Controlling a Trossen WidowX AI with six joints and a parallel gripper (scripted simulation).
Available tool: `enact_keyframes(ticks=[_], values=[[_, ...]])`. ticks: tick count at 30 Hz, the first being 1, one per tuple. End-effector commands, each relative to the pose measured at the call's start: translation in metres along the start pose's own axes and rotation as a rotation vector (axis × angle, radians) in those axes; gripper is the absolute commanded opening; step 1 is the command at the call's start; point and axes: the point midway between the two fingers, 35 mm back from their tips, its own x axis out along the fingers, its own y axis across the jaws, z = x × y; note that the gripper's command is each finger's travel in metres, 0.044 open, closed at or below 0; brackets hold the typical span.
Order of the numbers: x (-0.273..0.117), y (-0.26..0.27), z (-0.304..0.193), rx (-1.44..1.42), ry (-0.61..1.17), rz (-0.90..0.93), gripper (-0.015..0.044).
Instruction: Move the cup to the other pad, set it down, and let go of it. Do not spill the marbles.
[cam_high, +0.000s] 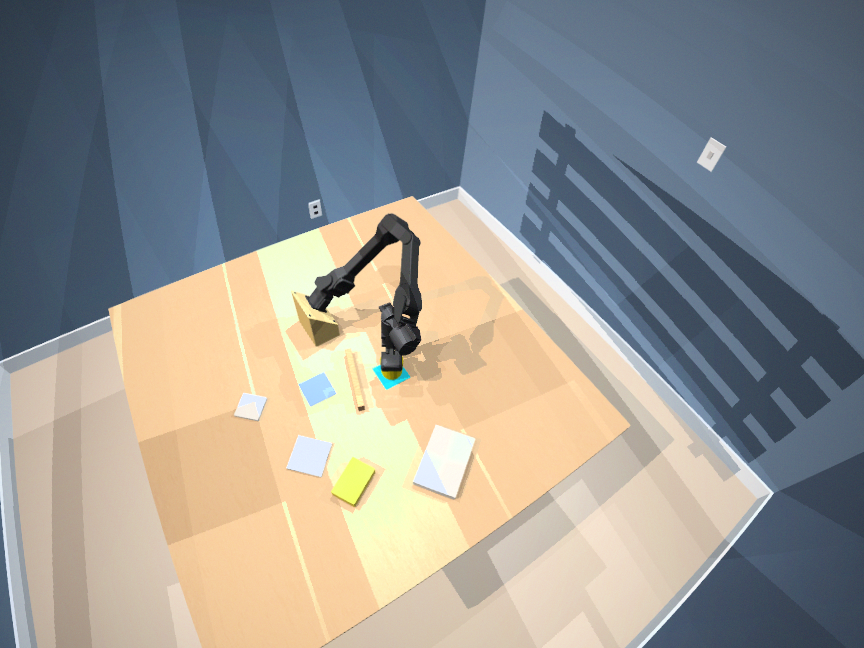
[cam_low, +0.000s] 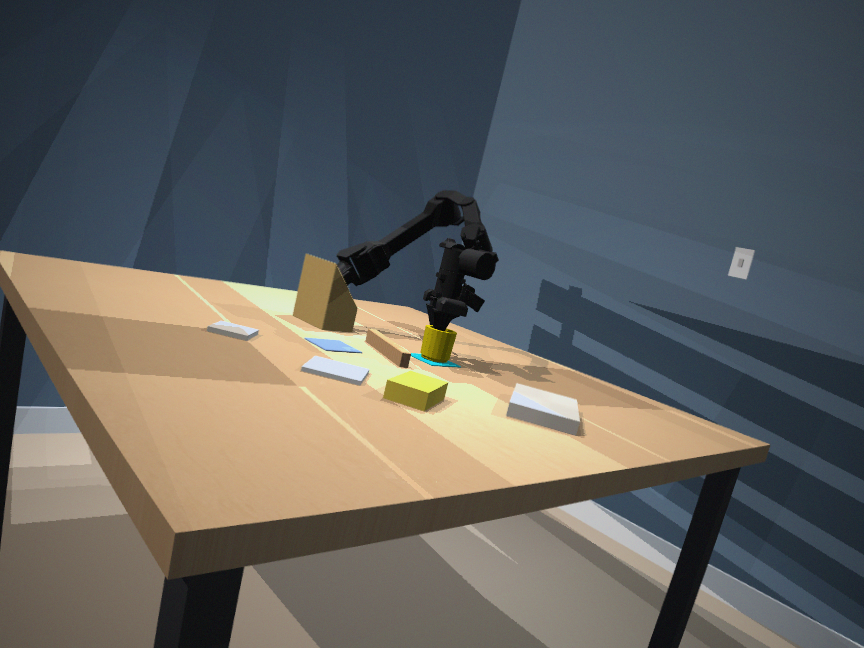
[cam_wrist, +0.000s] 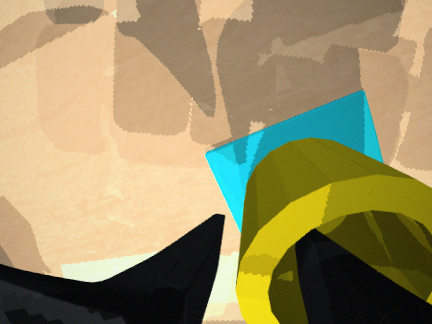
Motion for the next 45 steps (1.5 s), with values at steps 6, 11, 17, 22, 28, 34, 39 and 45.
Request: enact_keyframes(ticks=[6, 11, 17, 22, 28, 34, 39, 45], values=[[-0.011, -0.001, 0.000, -0.001, 0.001, -0.001, 0.0147], [-0.018, -0.002, 0.000, 0.000, 0.001, -0.001, 0.0147], [-0.026, -0.002, 0.000, 0.000, 0.001, 0.000, 0.0147], [-0.033, -0.002, 0.000, 0.001, 0.001, 0.000, 0.0147], [-0.041, -0.002, 0.000, 0.001, 0.000, 0.001, 0.0147], [-0.048, -0.001, 0.001, 0.001, -0.001, 0.003, 0.0147], [-0.045, -0.001, 0.002, 0.002, -0.006, 0.004, 0.0252], [-0.047, -0.001, 0.002, 0.002, -0.005, 0.004, 0.0409]])
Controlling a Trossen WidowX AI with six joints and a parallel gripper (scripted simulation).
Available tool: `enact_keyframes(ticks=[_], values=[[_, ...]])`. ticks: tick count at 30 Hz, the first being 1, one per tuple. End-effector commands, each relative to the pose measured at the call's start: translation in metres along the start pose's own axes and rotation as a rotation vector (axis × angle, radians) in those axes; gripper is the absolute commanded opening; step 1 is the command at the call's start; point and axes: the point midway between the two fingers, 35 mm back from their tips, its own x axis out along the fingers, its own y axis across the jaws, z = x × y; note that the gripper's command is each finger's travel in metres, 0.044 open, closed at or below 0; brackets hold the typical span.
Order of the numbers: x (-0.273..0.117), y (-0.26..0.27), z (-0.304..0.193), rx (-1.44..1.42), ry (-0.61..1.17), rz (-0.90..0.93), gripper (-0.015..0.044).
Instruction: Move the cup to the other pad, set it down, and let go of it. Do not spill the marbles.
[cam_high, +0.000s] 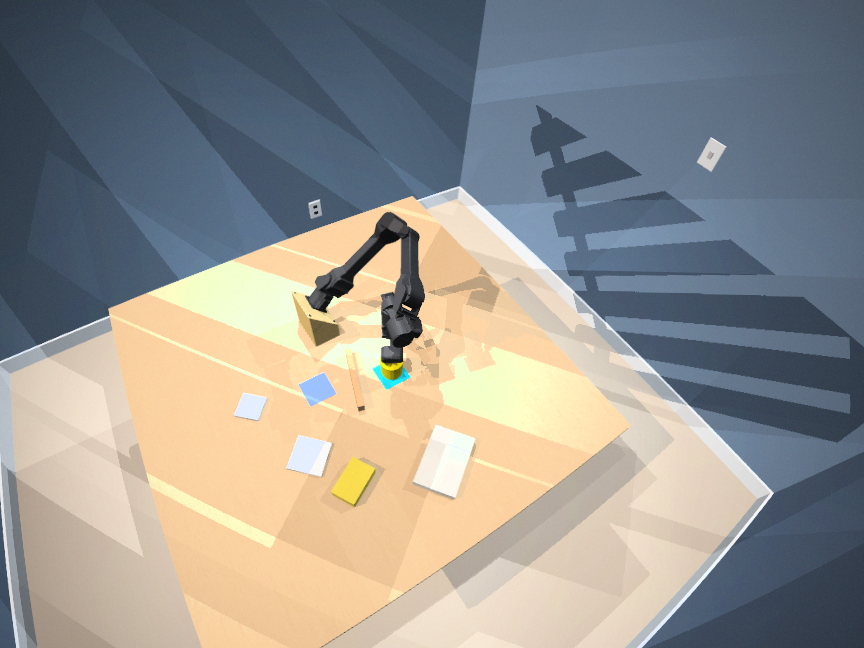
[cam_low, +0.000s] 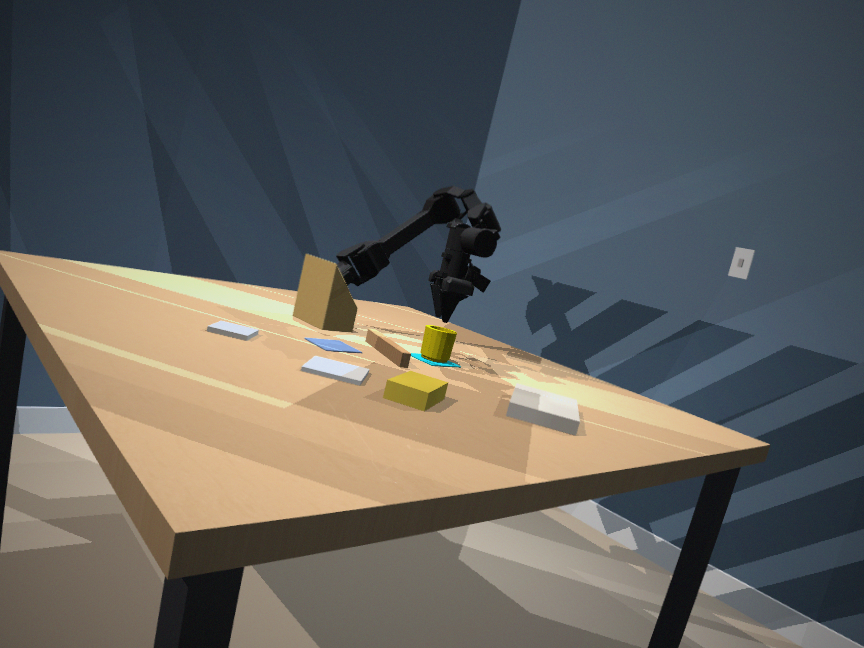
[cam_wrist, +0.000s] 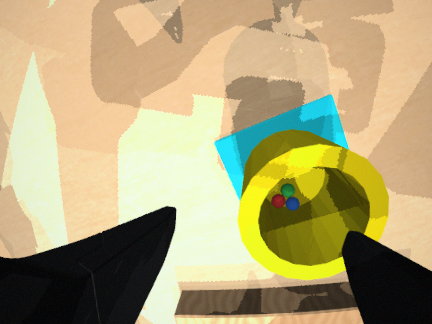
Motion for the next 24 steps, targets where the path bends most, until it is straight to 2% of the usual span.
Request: enact_keyframes(ticks=[1, 19, 24], values=[[-0.003, -0.001, 0.000, 0.001, 0.001, -0.001, 0.0435], [-0.060, -0.001, 0.004, 0.001, 0.006, -0.002, 0.0440], [-0.060, 0.000, 0.006, -0.003, 0.000, -0.009, 0.0440]])
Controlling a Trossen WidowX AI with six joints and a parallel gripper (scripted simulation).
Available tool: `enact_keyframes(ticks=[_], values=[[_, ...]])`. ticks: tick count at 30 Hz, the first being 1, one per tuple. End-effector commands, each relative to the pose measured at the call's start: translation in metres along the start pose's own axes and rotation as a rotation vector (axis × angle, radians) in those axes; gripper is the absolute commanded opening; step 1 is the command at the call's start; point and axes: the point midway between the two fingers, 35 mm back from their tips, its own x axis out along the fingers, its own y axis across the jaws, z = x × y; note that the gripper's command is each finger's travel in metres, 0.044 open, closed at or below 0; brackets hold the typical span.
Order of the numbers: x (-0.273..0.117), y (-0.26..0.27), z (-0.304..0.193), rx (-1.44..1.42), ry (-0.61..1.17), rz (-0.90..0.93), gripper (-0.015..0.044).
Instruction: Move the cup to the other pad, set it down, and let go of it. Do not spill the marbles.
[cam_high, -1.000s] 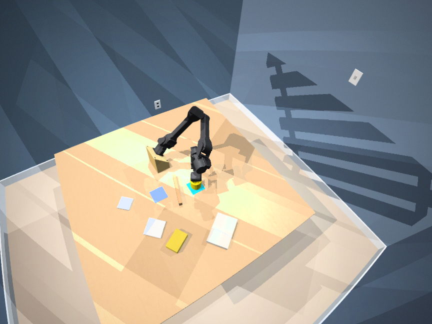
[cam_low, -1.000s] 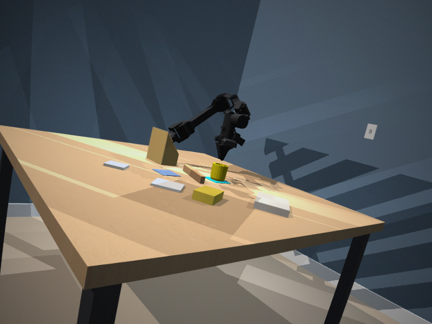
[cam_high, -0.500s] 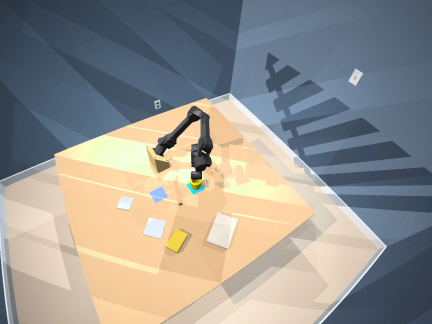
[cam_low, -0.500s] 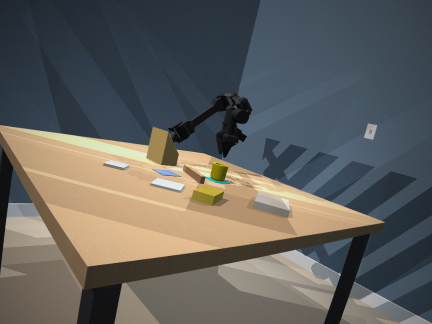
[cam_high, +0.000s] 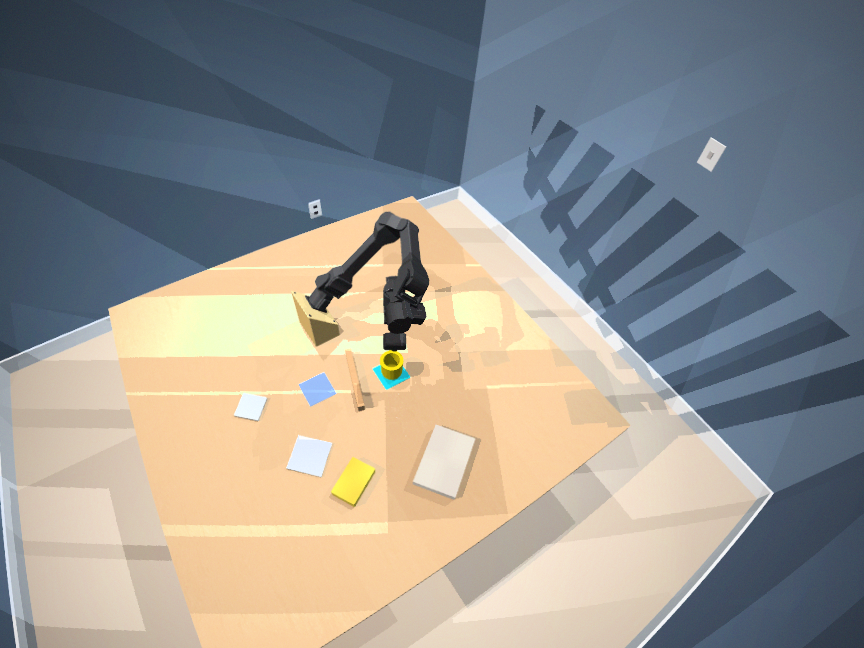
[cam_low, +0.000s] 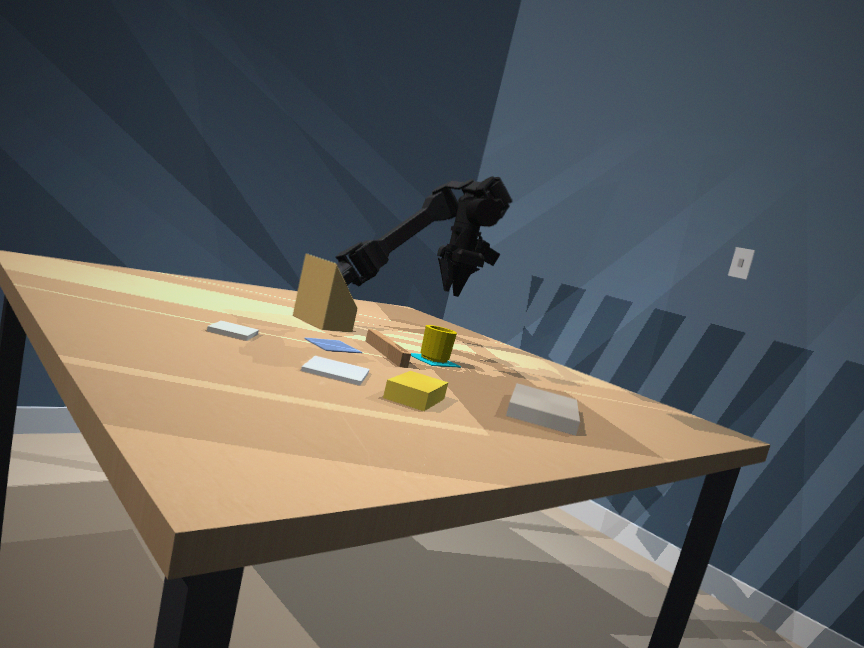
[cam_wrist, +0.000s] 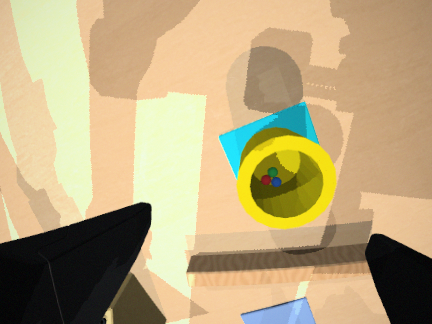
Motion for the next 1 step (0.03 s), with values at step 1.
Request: enact_keyframes(ticks=[1], values=[[0.0011, 0.0001, -0.0004, 0.001, 0.000, 0.001, 0.0440]])
